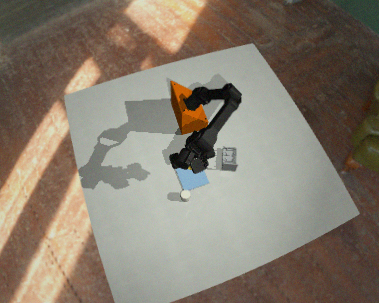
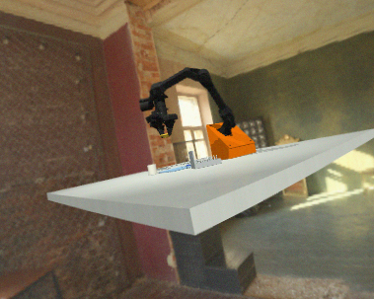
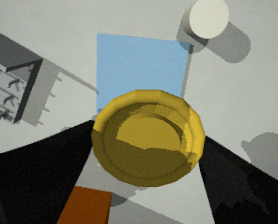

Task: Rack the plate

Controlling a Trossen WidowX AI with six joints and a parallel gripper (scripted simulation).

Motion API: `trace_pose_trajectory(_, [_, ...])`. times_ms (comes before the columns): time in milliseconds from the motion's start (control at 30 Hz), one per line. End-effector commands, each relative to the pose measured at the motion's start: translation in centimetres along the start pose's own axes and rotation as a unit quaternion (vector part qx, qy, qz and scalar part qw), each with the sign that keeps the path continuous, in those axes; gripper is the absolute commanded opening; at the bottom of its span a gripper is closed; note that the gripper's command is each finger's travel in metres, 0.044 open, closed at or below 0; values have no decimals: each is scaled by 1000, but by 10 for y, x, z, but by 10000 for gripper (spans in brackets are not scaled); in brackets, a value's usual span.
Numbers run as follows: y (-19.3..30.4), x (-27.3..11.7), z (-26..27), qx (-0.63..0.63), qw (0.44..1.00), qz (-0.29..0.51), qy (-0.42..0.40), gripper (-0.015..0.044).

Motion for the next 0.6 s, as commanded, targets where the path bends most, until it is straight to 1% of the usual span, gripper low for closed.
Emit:
trace_pose_trajectory(0, [0,-6,4,9,1000,1,1,0])
trace_pose_trajectory(267, [6,-14,48,137,991,0,7,0])
trace_pose_trajectory(567, [19,-19,97,289,957,-2,8,0])
Point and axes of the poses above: the point midway between the two fingers, 35 mm back from their tips, its own x axis out along the fingers, its own z axis across the jaws, y = z × x, the point moved 1 cm from there along -x, back along the fingers, and after that the axes turned 6 degrees about x, right-handed, at the moved point
